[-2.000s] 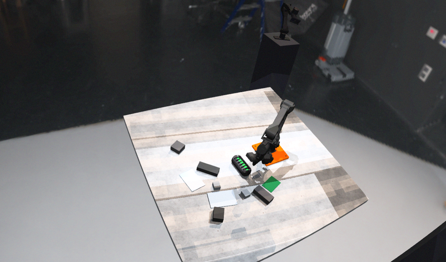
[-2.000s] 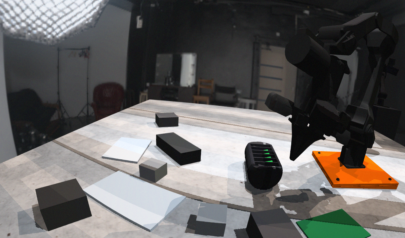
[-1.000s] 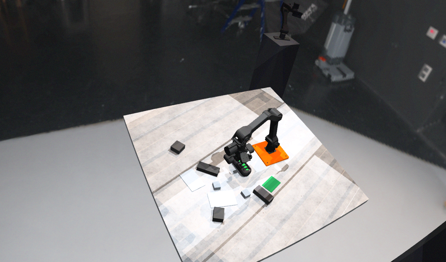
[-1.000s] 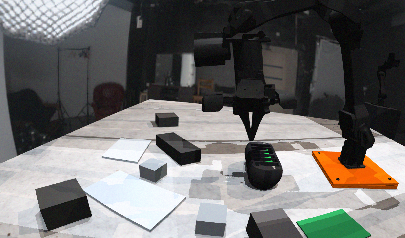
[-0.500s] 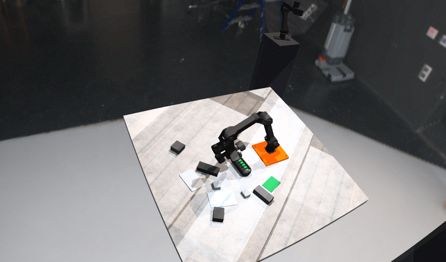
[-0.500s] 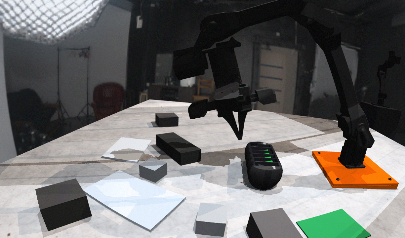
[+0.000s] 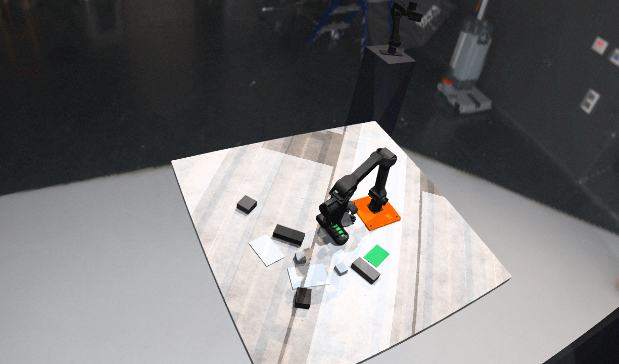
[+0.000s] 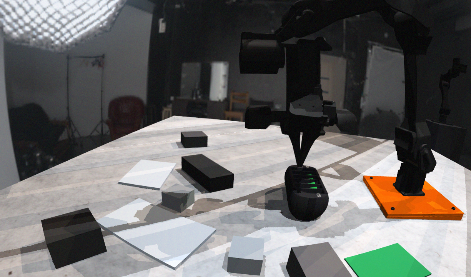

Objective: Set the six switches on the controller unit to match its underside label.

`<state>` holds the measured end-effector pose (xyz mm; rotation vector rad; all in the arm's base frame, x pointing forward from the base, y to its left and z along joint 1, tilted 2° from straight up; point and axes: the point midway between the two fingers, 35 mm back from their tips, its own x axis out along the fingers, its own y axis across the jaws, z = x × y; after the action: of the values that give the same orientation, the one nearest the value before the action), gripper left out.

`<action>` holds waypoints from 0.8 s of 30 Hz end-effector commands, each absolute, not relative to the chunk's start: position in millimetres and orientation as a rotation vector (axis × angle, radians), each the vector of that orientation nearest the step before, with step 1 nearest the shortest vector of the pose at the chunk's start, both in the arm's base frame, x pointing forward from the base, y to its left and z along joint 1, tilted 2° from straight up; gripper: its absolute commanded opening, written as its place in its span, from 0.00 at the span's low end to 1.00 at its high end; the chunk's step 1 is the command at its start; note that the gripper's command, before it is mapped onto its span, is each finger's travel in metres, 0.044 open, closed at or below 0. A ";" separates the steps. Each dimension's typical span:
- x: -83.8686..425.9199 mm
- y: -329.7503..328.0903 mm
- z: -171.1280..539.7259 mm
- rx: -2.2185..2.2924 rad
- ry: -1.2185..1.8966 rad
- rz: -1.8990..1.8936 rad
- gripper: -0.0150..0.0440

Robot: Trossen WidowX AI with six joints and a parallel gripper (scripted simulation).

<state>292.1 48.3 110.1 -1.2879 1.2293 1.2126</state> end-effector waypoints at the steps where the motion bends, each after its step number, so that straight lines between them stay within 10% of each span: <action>1: 276.9 58.8 109.6 -1.318 1.186 1.155 0.25; 24: 211.3 93.7 89.9 -1.367 0.916 0.987 0.25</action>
<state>211.2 93.7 89.9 -1.3673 0.9155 0.9870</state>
